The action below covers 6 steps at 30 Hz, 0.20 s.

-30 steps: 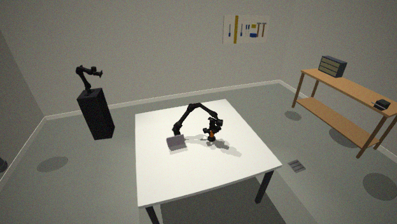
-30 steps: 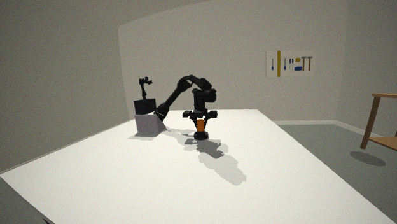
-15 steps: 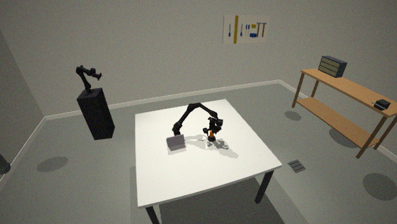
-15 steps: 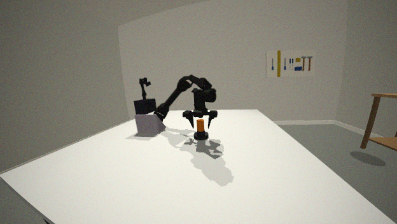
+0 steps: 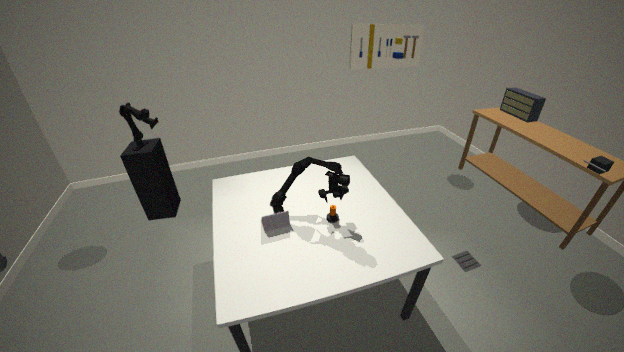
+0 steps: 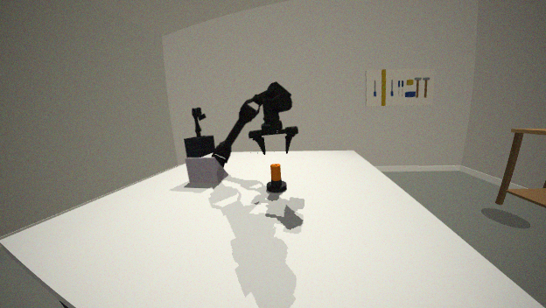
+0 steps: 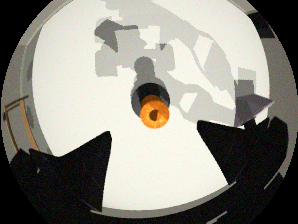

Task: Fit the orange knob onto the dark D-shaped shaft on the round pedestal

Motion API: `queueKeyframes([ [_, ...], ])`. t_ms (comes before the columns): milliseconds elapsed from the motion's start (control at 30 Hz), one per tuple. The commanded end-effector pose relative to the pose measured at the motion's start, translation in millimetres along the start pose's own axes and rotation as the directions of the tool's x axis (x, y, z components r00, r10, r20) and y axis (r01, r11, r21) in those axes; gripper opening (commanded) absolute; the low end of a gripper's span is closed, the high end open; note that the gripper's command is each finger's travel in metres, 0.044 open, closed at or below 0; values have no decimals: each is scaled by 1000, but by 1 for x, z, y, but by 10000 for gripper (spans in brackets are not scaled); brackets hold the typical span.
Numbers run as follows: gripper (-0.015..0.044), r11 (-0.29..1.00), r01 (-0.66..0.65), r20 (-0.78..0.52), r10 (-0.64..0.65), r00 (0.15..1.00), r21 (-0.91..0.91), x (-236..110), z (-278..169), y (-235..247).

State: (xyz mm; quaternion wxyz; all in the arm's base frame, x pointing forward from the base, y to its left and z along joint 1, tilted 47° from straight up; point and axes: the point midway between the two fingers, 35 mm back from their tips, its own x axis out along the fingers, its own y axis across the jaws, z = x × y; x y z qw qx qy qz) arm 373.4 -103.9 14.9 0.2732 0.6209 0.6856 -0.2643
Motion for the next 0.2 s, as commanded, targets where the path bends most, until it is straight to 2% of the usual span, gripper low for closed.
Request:
queueKeyframes([
  [0, 440, 1000, 13, -2, -13, 1000, 0, -3, -2, 1],
  [167, 440, 1000, 13, -2, -13, 1000, 0, -3, -2, 1],
])
